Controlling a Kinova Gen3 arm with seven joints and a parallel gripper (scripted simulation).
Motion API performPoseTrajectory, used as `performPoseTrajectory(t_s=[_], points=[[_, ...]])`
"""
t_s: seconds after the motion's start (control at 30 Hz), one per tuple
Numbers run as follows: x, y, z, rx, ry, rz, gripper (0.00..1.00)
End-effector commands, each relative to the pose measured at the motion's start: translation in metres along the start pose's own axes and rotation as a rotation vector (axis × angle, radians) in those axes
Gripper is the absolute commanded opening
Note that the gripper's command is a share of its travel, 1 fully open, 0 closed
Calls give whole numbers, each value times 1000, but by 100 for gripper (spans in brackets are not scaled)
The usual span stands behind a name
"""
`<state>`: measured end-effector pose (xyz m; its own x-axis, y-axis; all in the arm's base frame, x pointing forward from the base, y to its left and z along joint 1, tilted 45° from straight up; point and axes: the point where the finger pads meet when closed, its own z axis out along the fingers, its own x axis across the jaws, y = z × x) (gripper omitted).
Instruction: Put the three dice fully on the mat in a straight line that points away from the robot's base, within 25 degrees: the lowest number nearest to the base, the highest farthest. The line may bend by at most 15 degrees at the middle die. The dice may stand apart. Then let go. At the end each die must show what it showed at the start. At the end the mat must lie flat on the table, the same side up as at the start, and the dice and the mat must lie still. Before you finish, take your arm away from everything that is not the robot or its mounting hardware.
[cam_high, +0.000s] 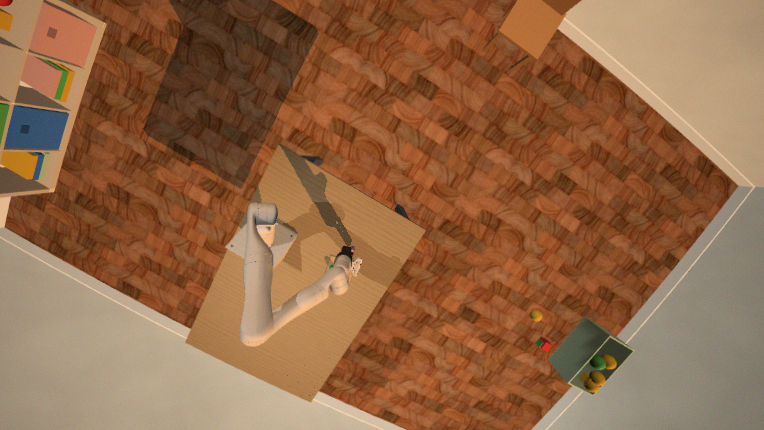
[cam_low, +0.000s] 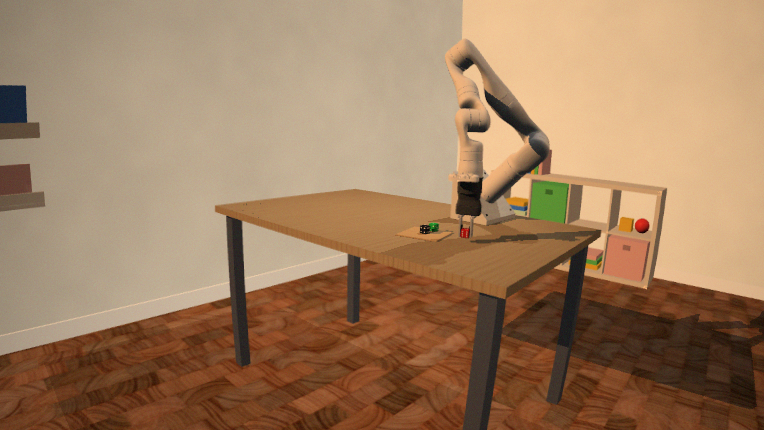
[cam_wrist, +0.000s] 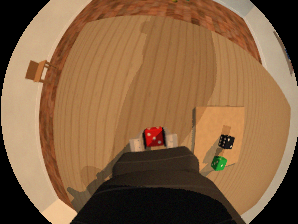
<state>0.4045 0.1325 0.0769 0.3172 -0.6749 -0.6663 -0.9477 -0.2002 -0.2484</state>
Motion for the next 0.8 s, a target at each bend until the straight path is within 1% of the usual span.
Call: performPoseTrajectory(t_s=[0.0, 0.23, 0.37, 0.43, 0.57, 0.77], points=[[4, -3, -17, 14, 7, 7, 49], [4, -2, -60, 14, 7, 7, 49], [4, -2, -77, 14, 7, 7, 49], [4, -2, -77, 14, 7, 7, 49], [4, -2, -83, 14, 7, 7, 49], [4, -2, -83, 14, 7, 7, 49]])
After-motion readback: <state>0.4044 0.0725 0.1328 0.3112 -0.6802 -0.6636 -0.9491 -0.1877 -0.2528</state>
